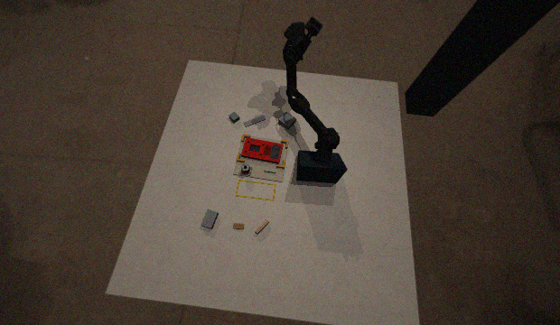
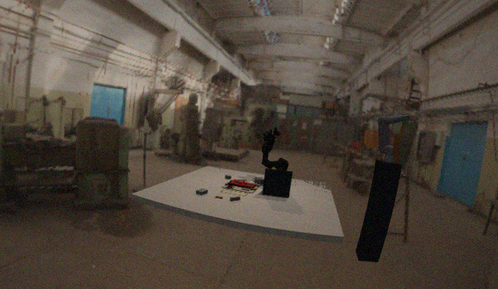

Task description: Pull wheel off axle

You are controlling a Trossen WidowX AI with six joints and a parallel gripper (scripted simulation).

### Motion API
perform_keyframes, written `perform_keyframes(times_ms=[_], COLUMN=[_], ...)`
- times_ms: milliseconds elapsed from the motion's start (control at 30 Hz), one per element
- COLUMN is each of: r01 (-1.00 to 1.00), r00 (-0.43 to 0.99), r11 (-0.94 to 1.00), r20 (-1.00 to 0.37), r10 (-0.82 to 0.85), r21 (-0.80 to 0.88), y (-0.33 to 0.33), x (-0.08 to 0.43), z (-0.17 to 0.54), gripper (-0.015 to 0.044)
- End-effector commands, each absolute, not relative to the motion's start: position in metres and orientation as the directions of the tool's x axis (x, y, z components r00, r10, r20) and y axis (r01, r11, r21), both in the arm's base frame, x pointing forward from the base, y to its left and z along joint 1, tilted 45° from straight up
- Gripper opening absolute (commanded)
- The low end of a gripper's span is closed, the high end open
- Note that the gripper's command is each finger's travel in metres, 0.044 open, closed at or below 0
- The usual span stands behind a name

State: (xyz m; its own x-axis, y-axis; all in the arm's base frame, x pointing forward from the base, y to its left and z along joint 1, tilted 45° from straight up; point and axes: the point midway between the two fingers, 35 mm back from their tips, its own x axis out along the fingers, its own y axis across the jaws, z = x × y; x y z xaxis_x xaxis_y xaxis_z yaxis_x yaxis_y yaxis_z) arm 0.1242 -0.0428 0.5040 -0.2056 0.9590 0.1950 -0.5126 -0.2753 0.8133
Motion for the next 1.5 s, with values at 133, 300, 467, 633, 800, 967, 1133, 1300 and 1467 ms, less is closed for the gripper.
perform_keyframes(times_ms=[133,300,467,633,800,967,1133,1300,1467], r01=[-0.559,-0.525,-0.465,-0.389,-0.275,-0.109,0.078,0.224,0.38], r00=[0.001,0.053,0.219,0.36,0.48,0.579,0.647,0.679,0.681], r11=[0.003,0.111,0.307,0.485,0.635,0.731,0.784,0.794,0.777], r20=[-0.003,-0.097,-0.228,-0.355,-0.469,-0.554,-0.63,-0.675,-0.721], r10=[1.0,0.994,0.949,0.863,0.741,0.598,0.43,0.288,0.132], r21=[0.829,0.844,0.831,0.784,0.722,0.674,0.616,0.565,0.501], y=[0.021,0.07,0.126,0.179,0.223,0.255,0.275,0.271,0.269], x=[0.071,0.044,0.038,0.047,0.071,0.108,0.155,0.197,0.236], z=[0.517,0.516,0.503,0.478,0.445,0.411,0.369,0.336,0.295], gripper=[0.03,0.03,0.03,0.03,0.03,0.03,0.03,0.03,0.03])
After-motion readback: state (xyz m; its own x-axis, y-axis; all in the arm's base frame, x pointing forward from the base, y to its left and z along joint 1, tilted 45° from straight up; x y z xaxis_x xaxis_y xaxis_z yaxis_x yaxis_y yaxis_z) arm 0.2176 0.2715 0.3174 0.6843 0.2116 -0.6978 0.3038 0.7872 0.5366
